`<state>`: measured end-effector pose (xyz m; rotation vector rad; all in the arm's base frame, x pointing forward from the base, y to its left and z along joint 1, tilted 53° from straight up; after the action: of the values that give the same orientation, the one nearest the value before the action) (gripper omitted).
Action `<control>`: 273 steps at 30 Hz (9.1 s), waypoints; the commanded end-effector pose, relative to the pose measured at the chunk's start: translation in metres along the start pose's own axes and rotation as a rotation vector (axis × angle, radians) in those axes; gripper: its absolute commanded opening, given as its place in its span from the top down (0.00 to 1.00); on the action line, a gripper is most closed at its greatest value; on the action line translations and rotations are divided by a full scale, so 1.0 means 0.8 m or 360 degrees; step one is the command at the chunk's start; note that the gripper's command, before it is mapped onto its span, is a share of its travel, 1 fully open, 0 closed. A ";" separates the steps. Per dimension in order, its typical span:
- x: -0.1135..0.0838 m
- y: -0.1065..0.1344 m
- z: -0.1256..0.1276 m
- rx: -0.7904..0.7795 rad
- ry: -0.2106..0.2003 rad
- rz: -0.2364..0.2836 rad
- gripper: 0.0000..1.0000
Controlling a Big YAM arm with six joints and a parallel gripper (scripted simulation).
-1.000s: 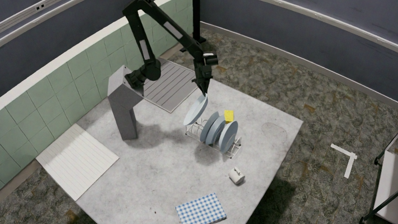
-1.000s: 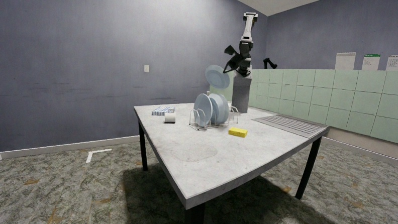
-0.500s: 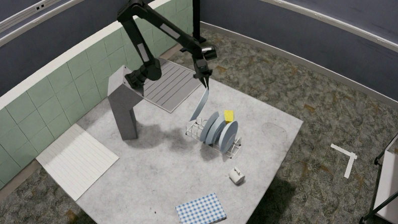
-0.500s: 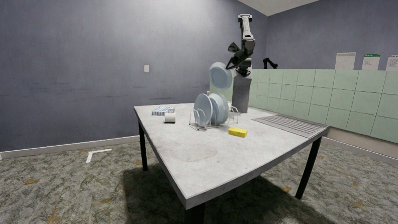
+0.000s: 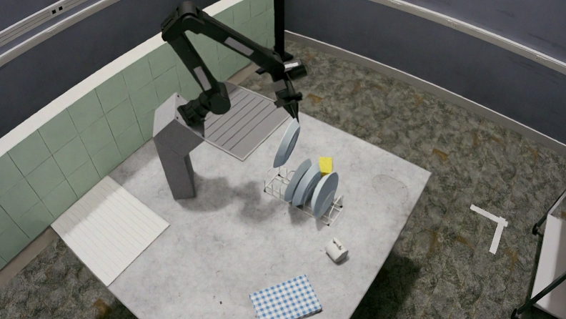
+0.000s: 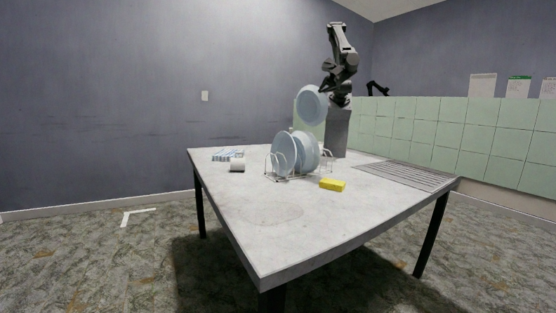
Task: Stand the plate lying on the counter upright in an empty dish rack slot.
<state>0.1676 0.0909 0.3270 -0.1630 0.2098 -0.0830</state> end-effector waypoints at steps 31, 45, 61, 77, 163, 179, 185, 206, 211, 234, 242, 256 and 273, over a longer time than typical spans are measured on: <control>-0.036 -0.016 0.022 0.0564 -0.0174 0.0001 1.00; -0.039 -0.017 0.021 0.0601 -0.0184 0.0003 1.00; -0.040 -0.018 0.025 0.0613 -0.0190 0.0004 1.00; -0.040 -0.018 0.025 0.0613 -0.0190 0.0004 1.00; 0.007 0.025 0.000 0.0568 -0.0086 -0.0055 1.00; 0.014 0.030 0.002 0.0600 -0.0103 -0.0051 1.00; 0.015 0.031 0.001 0.0596 -0.0100 -0.0052 1.00; 0.028 0.046 -0.012 0.0554 -0.0081 -0.0058 1.00; 0.032 0.051 -0.015 0.0549 -0.0079 -0.0058 1.00; 0.038 0.055 -0.011 0.0589 -0.0108 -0.0049 1.00; 0.039 0.056 -0.013 0.0584 -0.0105 -0.0050 1.00; 0.055 0.075 -0.028 0.0543 -0.0081 -0.0058 1.00; 0.065 0.085 -0.029 0.0567 -0.0097 -0.0054 1.00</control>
<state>0.2128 0.1531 0.2739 0.1775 0.1554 -0.1174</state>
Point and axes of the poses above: the point where the finger pads meet when closed, its own x axis out along the fingers, its own z axis across the jaws, y = z × x, the point moved 8 cm from there along -x, back along the fingers, and after that the axes turned 1 degree about -x, right-handed, at the moved point
